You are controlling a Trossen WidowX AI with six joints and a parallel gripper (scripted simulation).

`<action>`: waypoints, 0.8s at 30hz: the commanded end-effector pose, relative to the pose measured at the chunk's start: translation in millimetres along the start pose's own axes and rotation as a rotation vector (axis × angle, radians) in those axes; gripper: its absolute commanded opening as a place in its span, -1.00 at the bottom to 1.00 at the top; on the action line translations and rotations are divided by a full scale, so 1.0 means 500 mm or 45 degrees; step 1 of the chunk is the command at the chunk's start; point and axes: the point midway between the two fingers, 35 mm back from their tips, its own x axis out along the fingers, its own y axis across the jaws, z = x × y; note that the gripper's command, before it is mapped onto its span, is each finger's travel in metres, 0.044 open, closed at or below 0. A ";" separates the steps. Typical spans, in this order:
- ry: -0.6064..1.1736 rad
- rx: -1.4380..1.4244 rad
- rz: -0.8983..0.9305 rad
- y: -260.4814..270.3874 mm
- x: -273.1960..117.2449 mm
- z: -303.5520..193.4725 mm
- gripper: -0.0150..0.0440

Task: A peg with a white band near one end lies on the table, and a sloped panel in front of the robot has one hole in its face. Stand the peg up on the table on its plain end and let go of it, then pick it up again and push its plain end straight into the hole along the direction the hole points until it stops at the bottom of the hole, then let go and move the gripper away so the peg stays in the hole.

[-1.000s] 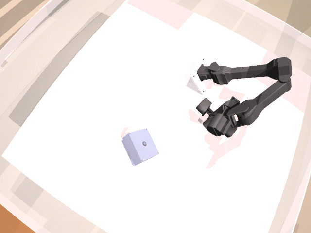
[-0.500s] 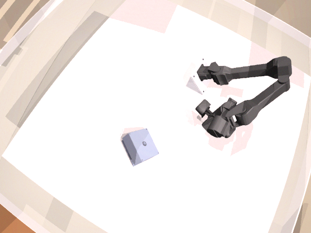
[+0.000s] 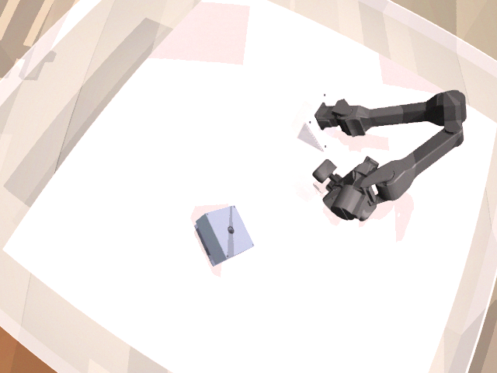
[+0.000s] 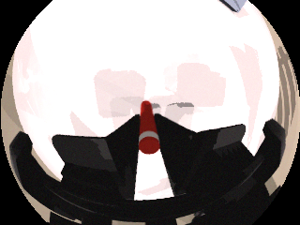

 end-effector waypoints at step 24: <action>0.002 0.006 -0.006 -0.004 -0.120 0.009 -0.49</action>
